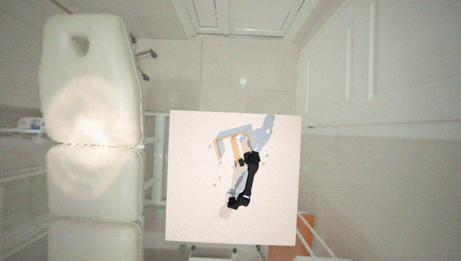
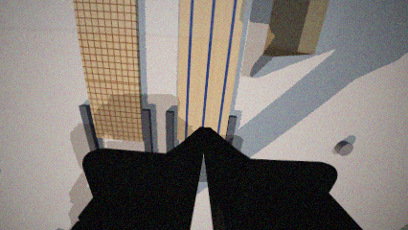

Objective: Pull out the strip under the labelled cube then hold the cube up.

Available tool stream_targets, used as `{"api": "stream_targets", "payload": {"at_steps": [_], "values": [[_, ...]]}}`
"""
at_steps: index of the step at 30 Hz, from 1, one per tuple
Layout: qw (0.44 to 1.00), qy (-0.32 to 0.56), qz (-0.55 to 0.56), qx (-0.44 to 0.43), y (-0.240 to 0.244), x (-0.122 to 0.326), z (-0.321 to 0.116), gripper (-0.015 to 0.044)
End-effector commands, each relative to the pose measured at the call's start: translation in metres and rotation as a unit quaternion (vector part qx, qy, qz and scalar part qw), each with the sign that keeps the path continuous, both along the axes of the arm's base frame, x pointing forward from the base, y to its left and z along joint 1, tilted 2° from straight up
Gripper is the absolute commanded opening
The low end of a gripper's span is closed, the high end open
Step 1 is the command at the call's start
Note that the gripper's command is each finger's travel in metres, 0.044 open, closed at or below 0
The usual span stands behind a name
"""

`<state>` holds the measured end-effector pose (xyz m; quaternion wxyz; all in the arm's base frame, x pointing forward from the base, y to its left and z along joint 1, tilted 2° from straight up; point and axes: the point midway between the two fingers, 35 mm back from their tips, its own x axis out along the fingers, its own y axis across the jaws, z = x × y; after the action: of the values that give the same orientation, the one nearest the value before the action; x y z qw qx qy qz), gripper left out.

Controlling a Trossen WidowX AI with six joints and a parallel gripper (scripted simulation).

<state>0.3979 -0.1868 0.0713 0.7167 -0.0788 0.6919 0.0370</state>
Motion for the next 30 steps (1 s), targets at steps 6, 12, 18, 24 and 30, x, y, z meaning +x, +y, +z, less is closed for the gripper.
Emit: {"api": "stream_targets", "payload": {"at_steps": [6, 12, 18, 24, 30], "values": [[1.0, 0.002, 0.002, 0.004, -0.001, -0.002, -0.016, 0.0], [1.0, 0.002, 0.002, 0.004, -0.002, -0.003, -0.026, 0.0], [1.0, 0.002, 0.002, 0.004, -0.003, -0.004, -0.036, 0.0], [1.0, 0.002, 0.002, 0.004, -0.003, -0.004, -0.04, 0.0], [1.0, 0.002, 0.002, 0.004, -0.003, -0.004, -0.04, 0.0]]}}
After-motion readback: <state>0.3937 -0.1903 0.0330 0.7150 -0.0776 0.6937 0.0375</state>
